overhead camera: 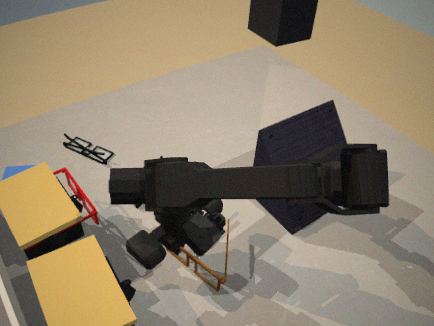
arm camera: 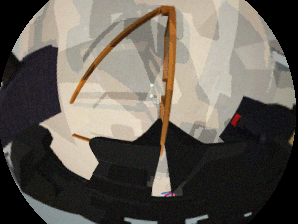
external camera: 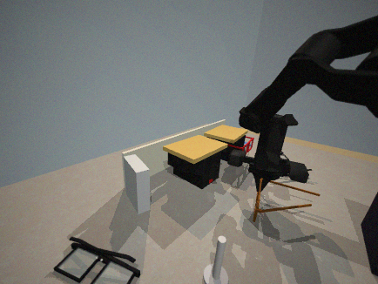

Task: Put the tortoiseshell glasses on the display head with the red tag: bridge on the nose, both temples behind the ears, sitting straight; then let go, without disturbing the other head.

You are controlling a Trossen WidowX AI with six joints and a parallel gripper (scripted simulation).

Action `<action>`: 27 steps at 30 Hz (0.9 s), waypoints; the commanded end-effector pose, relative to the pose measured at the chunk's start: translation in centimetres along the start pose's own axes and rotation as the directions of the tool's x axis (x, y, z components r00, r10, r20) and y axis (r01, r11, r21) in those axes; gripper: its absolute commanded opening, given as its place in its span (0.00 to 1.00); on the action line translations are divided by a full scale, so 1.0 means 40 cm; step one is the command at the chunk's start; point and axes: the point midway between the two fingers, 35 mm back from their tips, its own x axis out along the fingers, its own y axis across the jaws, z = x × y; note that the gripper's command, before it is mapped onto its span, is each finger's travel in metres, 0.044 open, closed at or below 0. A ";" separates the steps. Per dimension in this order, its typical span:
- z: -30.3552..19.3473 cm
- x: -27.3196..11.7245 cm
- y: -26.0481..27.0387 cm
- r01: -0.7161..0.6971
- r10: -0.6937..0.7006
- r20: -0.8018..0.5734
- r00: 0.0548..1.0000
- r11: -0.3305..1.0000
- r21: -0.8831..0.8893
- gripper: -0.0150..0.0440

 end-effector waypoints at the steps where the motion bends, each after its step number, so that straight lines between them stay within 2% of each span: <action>1: 0.000 0.000 -0.001 0.000 0.000 0.000 1.000 1.000 0.000 0.25; 5: -0.003 -0.024 -0.004 0.000 0.000 -0.002 1.000 1.000 0.000 0.25; 21: -0.008 -0.248 -0.005 -0.001 0.001 -0.001 1.000 1.000 0.003 0.25; 27: -0.007 -0.257 -0.004 -0.001 0.001 -0.001 1.000 1.000 0.008 0.25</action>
